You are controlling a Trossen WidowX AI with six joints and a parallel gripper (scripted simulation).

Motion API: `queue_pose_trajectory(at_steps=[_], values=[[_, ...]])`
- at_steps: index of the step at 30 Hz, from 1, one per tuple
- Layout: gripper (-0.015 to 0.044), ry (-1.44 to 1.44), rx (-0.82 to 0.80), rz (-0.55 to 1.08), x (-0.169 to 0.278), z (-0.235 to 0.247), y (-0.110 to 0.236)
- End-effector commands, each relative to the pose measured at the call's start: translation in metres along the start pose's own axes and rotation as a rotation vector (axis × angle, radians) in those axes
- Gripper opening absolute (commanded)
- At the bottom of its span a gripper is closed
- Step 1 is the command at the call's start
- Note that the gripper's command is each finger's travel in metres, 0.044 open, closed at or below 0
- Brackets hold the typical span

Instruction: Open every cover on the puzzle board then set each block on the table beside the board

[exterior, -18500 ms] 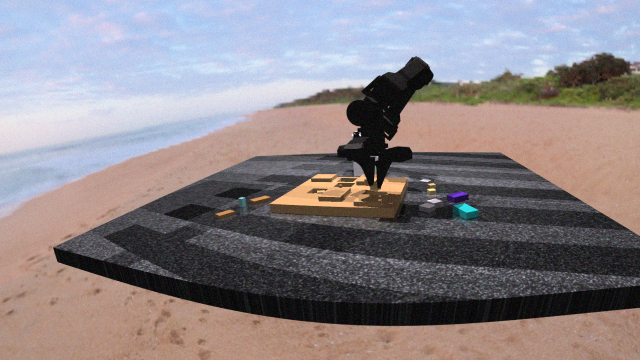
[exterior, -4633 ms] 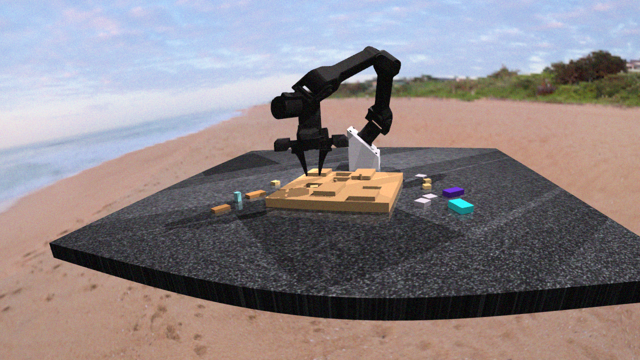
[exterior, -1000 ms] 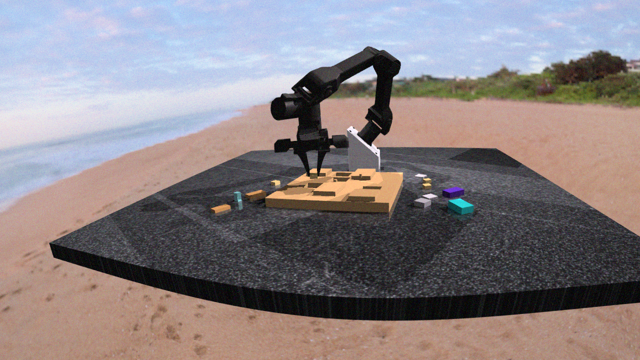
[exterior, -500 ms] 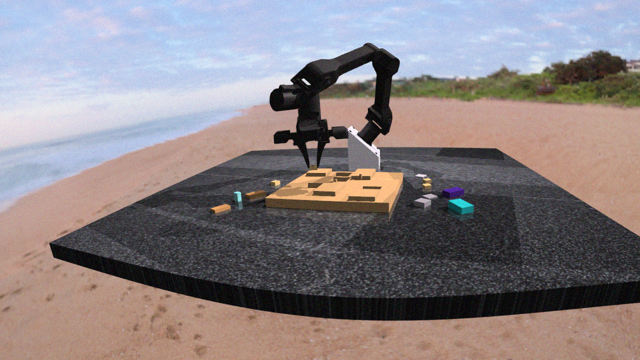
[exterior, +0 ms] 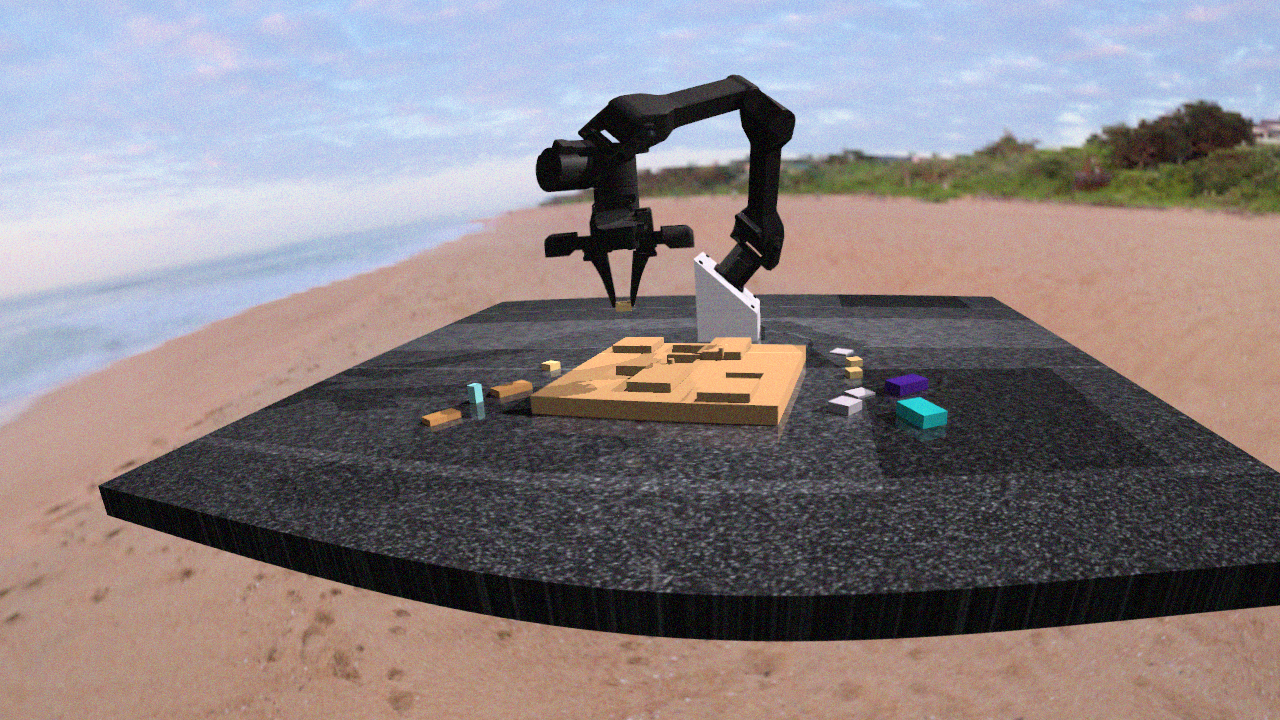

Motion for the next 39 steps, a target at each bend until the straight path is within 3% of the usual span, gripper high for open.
queue_pose_trajectory(at_steps=[1,39], values=[[0.0080,0.006,0.008,0.001,0.004,-0.007,0.004],[0.0080,-0.001,0.028,0.005,0.116,-0.106,0.011]])
Point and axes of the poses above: the point midway between the two fingers, 35 mm back from their tips, its own y axis back along the fingers, its own z axis across the jaws, x = y × z, the point moved 4 cm from there along y, back along the fingers, and after that the axes turned 11 degrees about -y, right-handed, at the moved point
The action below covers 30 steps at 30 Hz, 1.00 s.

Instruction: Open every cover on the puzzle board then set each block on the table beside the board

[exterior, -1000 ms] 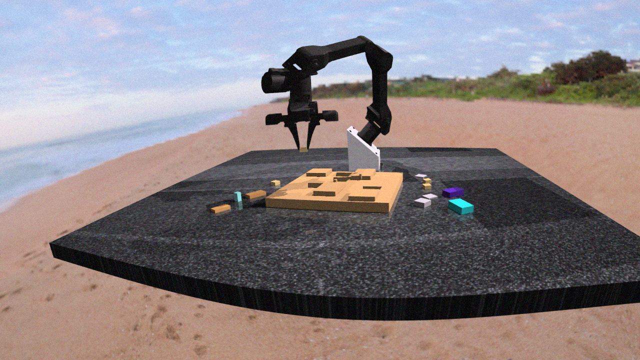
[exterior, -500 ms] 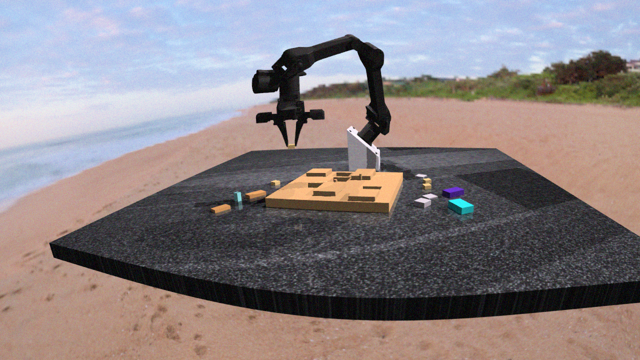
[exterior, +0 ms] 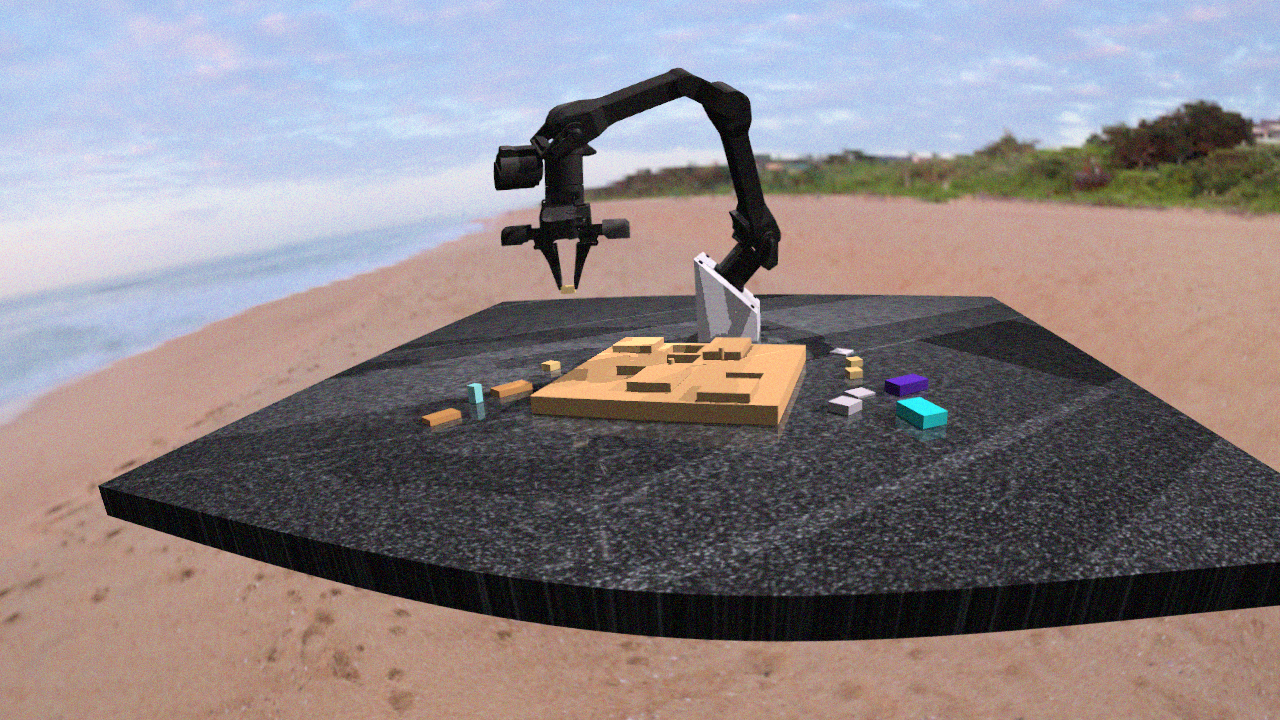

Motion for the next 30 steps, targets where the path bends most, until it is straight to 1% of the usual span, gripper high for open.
queue_pose_trajectory(at_steps=[1,14,30], values=[[0.0080,0.003,-0.006,0.007,0.013,-0.006,-0.003],[0.0080,0.006,-0.018,0.009,0.055,-0.027,-0.008],[0.0080,0.006,-0.018,0.008,0.054,-0.029,-0.030]])
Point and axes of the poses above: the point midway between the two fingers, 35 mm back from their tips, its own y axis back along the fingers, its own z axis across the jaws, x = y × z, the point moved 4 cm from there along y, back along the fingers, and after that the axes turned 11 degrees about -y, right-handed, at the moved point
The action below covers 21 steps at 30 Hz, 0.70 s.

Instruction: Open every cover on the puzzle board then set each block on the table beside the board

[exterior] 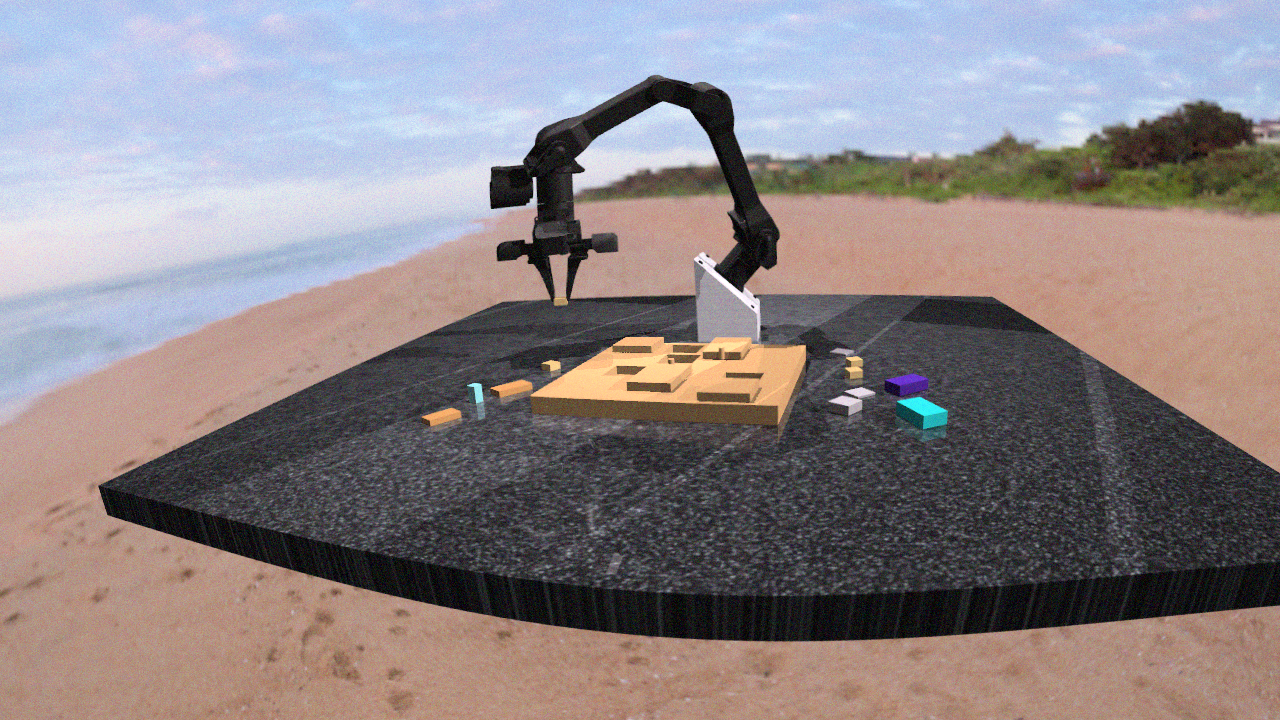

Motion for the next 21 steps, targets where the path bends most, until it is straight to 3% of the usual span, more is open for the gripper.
queue_pose_trajectory(at_steps=[1,21], values=[[0.0080,-0.008,-0.008,0.000,0.001,0.001,-0.008],[0.0080,-0.008,-0.008,-0.001,-0.001,0.000,-0.041]])
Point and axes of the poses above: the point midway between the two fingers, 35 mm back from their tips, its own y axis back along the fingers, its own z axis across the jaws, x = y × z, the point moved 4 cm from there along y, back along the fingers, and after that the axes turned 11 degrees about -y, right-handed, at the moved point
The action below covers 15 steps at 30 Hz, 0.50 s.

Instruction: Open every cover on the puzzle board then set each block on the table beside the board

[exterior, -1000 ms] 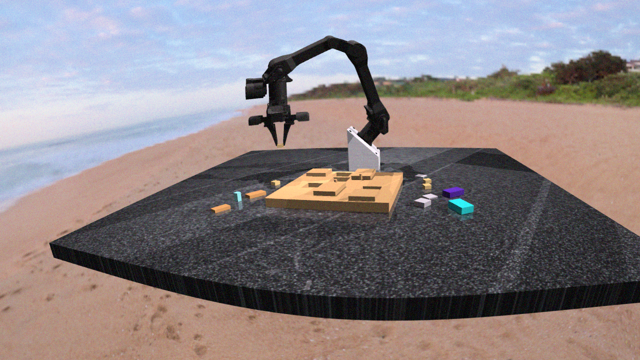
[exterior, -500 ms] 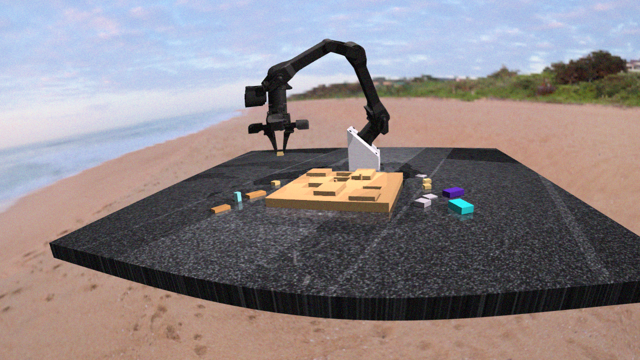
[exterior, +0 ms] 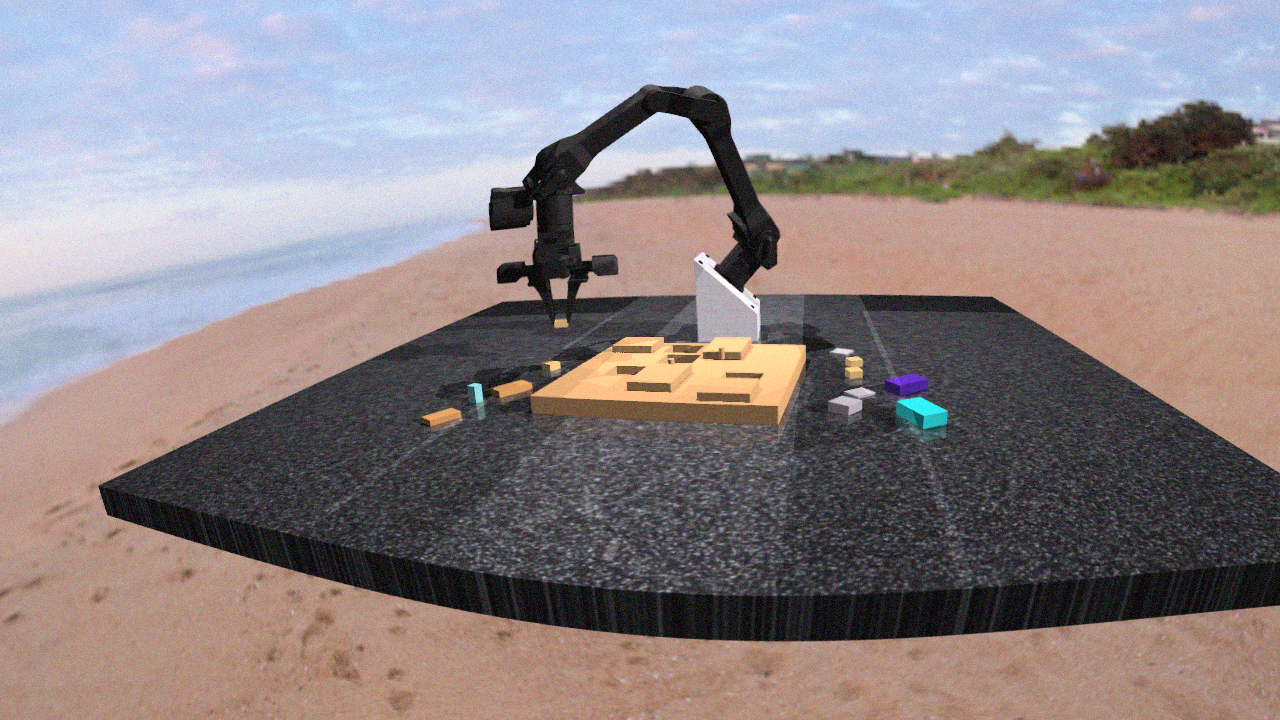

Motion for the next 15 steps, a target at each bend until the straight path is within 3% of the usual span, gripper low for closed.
queue_pose_trajectory(at_steps=[1,15], values=[[0.0080,-0.009,-0.008,0.000,0.001,0.002,-0.008],[0.0080,-0.009,-0.009,0.000,0.002,0.003,-0.030]])
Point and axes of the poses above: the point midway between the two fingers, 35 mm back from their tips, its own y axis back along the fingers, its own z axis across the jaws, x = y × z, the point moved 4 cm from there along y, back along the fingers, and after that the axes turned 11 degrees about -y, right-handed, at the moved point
